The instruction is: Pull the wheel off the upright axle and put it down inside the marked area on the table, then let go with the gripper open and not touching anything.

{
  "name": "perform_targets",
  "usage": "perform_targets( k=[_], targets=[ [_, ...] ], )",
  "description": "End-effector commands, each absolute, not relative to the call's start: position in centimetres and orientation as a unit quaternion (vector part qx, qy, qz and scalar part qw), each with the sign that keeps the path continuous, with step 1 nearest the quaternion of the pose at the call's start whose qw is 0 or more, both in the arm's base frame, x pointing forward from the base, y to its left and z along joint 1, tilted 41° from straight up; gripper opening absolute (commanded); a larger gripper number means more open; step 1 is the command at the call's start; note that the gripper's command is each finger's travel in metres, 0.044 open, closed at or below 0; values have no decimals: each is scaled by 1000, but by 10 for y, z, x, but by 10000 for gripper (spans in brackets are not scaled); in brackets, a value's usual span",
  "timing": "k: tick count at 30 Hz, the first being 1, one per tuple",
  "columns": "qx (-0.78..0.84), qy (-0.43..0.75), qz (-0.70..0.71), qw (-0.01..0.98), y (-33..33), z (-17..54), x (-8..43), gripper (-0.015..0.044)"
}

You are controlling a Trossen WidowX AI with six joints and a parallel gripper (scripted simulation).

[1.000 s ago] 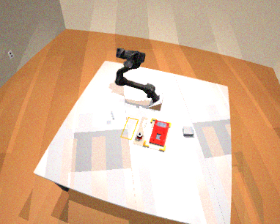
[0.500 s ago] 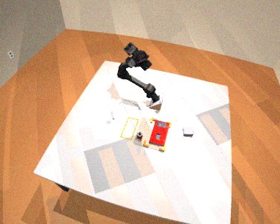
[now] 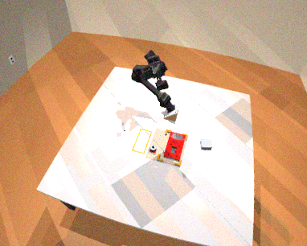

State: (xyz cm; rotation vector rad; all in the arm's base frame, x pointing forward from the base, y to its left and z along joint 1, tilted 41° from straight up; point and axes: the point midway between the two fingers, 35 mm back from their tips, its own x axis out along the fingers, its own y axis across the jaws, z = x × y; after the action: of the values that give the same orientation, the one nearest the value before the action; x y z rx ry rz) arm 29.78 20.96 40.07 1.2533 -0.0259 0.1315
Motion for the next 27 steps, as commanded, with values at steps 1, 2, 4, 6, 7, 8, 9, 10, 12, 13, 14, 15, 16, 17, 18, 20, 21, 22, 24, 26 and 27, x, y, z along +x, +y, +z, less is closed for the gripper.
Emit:
perform_targets(
  k=[1, 2, 4, 6, 7, 8, 9, 10, 12, 13, 14, 15, 16, 17, 18, 20, 21, 22, 24, 26, 27],
  targets=[
    [501, 20, -2, 865, 201, 365, 332, 300],
    [492, 24, -15, 870, 197, 359, 338, 300],
    [480, 29, -28, 876, 193, 352, 343, 300],
    [462, 37, -44, 885, 189, 343, 350, 300],
    [451, 43, -54, 890, 185, 337, 355, 300],
    [439, 49, -65, 895, 182, 332, 359, 300],
    [429, 54, -74, 899, 179, 327, 363, 300],
    [421, 58, -81, 902, 176, 323, 365, 300],
    [390, 76, -100, 912, 171, 312, 373, 300],
    [365, 91, -114, 919, 167, 303, 378, 300],
    [340, 106, -128, 926, 162, 294, 384, 300],
    [315, 122, -142, 930, 157, 285, 388, 300],
    [290, 139, -156, 934, 152, 276, 393, 300],
    [266, 156, -169, 936, 146, 267, 397, 300],
    [241, 174, -182, 937, 140, 258, 401, 300],
    [193, 211, -207, 936, 126, 241, 407, 300],
    [169, 231, -218, 933, 119, 232, 409, 300],
    [146, 250, -230, 929, 112, 224, 411, 300],
    [101, 291, -250, 918, 97, 208, 413, 300],
    [58, 333, -268, 902, 81, 192, 414, 300],
    [37, 354, -276, 893, 73, 184, 414, 300]
  ],
)
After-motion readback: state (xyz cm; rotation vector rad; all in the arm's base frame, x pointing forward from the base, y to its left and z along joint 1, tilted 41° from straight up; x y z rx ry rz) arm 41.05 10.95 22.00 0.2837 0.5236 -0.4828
